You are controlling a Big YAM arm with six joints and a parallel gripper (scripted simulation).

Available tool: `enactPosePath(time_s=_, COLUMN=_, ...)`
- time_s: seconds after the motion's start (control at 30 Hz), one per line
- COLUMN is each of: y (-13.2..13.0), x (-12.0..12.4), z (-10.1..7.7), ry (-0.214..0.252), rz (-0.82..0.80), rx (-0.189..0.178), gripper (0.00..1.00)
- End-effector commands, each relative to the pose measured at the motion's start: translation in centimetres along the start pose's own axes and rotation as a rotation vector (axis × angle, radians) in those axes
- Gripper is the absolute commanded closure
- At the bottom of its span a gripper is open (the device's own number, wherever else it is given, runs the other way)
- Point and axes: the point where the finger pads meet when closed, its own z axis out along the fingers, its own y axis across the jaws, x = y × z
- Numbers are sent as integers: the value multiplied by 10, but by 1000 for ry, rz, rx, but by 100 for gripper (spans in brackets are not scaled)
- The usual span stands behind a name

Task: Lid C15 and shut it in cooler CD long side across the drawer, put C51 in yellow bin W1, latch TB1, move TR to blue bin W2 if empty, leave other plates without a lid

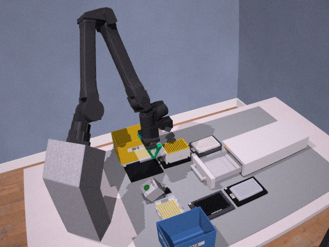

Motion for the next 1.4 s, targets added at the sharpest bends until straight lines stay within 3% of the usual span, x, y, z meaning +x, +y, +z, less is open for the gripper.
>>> enactPosePath(time_s=0.0, y=-11, x=-14, z=0, ry=-25, rz=-17, rx=5, gripper=100)
enactPosePath(time_s=1.37, y=-104, x=-52, z=-2, ry=-9, rz=-4, rx=12, gripper=100)
